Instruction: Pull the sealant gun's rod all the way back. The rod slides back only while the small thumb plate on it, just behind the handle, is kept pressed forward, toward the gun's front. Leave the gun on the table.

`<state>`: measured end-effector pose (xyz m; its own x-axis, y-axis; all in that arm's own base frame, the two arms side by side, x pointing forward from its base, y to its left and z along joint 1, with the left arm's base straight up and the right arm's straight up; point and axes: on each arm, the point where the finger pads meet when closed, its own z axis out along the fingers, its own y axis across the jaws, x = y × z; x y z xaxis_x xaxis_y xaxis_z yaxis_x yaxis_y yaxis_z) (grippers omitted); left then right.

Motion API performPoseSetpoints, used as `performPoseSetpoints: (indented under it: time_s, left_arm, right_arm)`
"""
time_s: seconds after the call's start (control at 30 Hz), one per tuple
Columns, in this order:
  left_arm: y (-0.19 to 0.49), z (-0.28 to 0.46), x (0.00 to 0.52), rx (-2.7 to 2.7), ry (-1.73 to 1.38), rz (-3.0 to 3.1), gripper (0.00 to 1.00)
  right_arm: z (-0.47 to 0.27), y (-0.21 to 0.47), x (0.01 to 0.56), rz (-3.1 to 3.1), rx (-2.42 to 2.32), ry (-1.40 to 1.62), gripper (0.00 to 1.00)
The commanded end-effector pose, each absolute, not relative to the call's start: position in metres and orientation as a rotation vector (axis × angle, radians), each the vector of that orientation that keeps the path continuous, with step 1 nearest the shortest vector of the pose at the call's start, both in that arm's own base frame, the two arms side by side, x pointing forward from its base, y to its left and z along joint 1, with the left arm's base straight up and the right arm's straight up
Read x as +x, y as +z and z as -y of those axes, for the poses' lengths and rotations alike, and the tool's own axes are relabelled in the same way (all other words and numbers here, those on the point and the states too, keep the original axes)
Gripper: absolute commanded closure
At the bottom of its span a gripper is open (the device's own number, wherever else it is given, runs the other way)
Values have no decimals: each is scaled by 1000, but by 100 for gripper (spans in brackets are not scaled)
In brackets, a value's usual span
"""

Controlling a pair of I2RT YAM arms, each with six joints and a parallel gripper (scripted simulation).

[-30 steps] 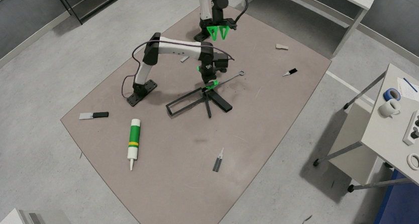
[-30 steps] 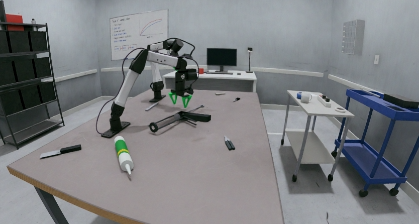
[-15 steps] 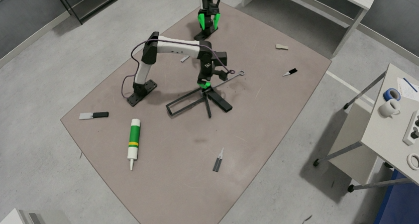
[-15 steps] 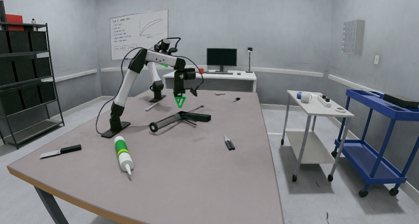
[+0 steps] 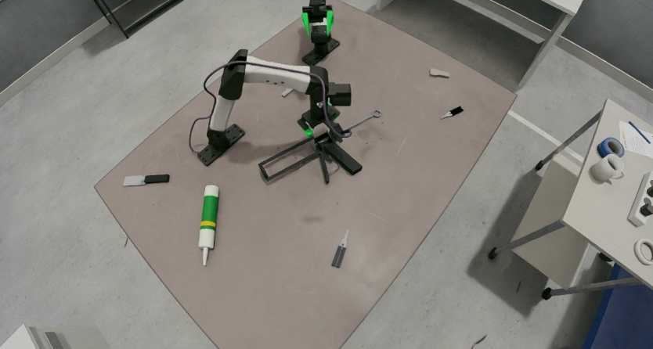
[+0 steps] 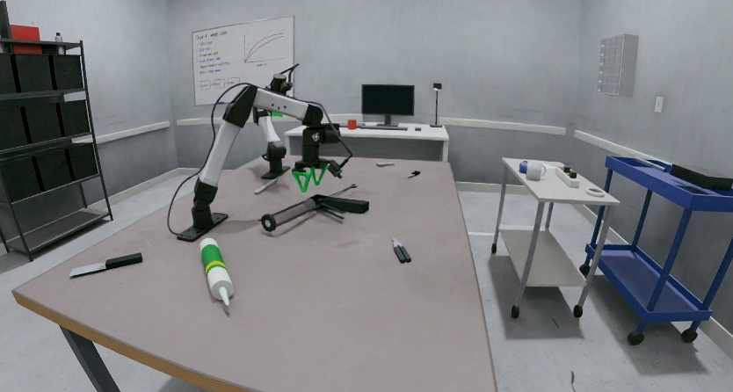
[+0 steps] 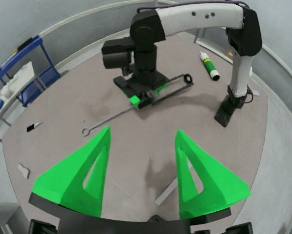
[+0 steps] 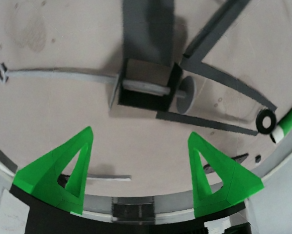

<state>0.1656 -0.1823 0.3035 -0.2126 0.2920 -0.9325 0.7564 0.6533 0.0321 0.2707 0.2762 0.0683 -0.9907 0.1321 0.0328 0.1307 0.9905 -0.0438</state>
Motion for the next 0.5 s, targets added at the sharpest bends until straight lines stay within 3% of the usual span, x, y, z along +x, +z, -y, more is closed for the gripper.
performPoseSetpoints:
  time_s: [0.0, 0.47]
  left_arm:
    - [302, 181, 163, 853, -520, -1751, 34]
    - [295, 186, 166, 871, -522, -1778, 34]
  right_arm:
    - [-268, 65, 279, 3102, -439, 79, 0]
    - [-267, 69, 279, 3117, -413, 54, 0]
